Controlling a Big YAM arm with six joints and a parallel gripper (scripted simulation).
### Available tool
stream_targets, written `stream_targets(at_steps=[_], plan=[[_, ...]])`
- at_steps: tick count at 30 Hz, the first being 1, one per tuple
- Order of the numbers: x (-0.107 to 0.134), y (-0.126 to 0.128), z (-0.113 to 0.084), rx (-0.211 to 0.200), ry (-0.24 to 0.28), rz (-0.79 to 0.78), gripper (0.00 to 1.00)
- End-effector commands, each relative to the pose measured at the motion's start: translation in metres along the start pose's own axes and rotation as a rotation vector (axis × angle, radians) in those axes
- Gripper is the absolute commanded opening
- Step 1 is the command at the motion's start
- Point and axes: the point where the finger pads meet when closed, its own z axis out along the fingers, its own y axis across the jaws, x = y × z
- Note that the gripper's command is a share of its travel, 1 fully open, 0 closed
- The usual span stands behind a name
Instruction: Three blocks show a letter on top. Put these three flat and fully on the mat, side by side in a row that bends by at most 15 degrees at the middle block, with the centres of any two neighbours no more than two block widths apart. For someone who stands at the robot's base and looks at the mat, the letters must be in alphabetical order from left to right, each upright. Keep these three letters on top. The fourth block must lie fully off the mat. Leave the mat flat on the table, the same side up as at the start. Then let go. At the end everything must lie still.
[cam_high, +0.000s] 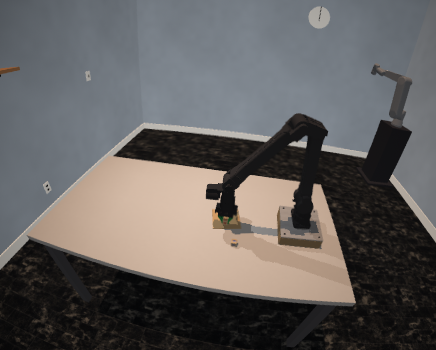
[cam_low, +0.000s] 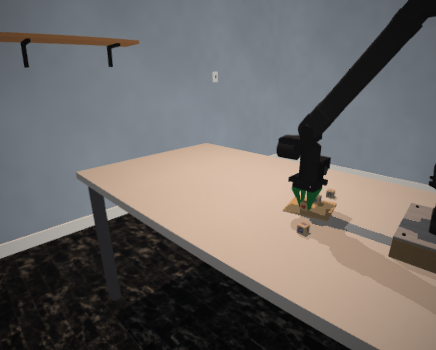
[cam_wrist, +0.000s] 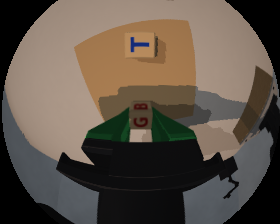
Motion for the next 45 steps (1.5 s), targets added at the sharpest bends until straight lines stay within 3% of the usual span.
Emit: stream_targets(at_steps=[1, 45], plan=[[0.0043, 0.0071, -0.0020, -0.025, -0.003, -0.003, 0.20], [0.0044, 0.0026, 0.0059, -0.009, -0.004, -0.003, 0.20]])
